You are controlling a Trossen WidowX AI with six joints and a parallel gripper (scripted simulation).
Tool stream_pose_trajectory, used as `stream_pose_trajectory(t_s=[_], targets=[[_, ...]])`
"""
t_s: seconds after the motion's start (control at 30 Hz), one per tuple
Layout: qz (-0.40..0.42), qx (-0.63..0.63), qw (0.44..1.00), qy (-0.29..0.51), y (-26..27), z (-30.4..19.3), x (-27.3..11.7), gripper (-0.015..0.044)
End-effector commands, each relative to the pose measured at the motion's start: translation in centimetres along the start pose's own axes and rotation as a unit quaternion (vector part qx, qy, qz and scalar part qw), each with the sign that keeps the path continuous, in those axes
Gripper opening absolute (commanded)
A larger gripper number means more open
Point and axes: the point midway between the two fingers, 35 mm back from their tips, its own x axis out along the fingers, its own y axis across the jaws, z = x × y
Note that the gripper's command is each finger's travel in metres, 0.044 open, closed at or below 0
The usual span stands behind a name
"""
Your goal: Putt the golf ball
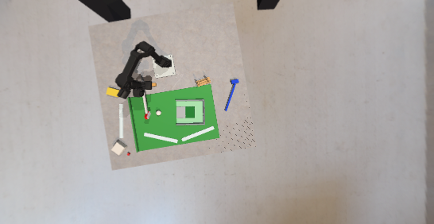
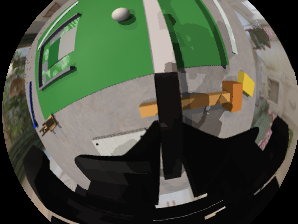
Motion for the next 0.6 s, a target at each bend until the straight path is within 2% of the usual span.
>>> stream_pose_trajectory(t_s=[0.0, 0.27, 0.57], targets=[[-0.001, 0.006, 1.0, -0.001, -0.2, 0.0, 0.7, 0.0], [-0.001, 0.006, 1.0, -0.001, -0.1, 0.0, 3.6, 0.0], [-0.001, 0.006, 1.0, -0.001, -0.1, 0.0, 4.5, 0.0]])
